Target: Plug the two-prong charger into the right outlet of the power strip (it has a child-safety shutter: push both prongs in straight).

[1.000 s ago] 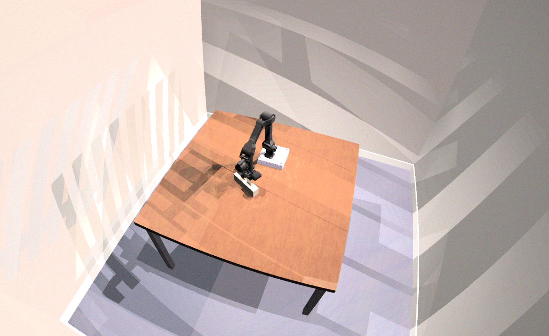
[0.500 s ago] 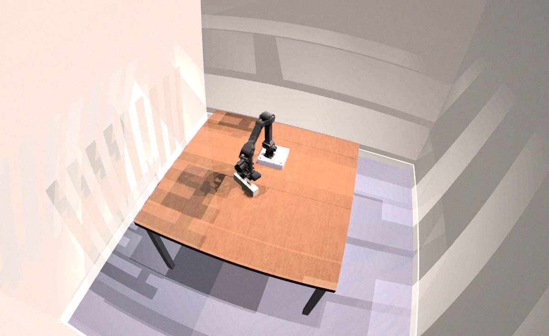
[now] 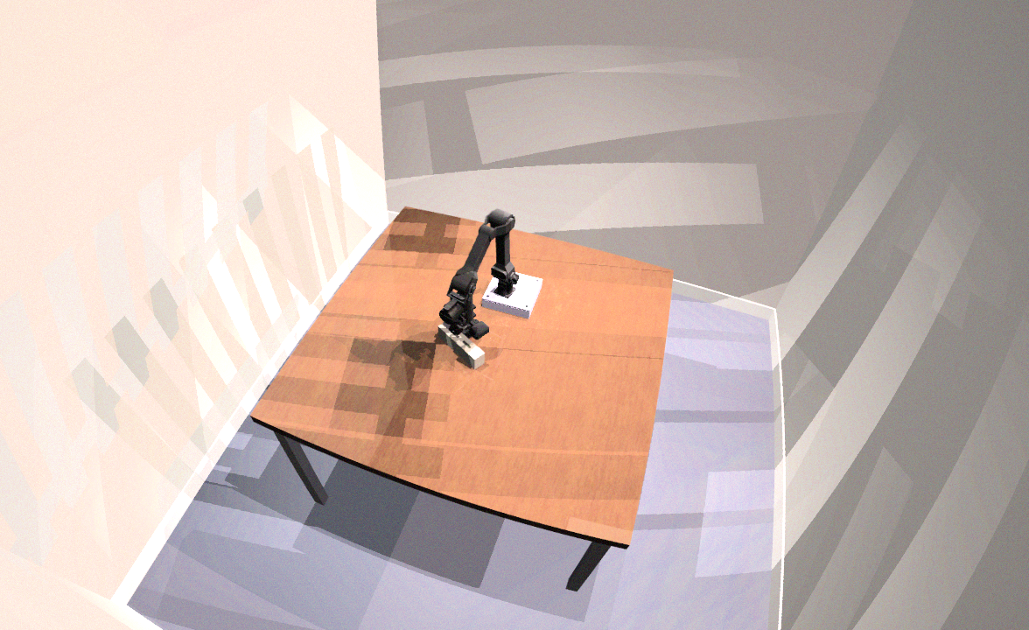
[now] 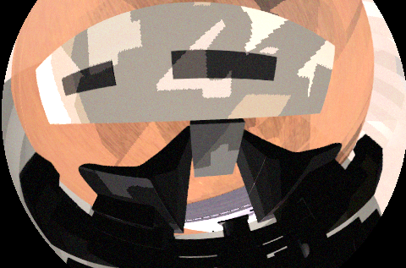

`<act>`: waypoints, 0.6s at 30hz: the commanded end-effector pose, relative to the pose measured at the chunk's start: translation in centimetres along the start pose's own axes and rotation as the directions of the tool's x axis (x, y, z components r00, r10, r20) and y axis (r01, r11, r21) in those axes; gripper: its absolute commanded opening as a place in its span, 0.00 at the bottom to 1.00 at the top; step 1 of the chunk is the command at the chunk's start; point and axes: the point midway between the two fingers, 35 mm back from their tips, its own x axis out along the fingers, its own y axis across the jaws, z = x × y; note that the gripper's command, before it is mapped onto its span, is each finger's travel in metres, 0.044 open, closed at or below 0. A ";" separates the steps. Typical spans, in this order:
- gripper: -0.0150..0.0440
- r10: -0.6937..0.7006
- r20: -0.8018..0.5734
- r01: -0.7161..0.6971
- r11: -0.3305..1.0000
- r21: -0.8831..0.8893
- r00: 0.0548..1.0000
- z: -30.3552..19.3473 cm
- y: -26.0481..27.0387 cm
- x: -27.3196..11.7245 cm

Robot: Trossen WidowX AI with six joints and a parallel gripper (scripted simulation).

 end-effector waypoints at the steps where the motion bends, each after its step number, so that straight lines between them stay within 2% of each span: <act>1: 0.25 0.000 0.006 0.000 1.000 -0.003 1.000 0.6 0.0 0.0; 18: 0.25 0.000 0.007 0.000 1.000 -0.003 1.000 1.2 0.0 -0.1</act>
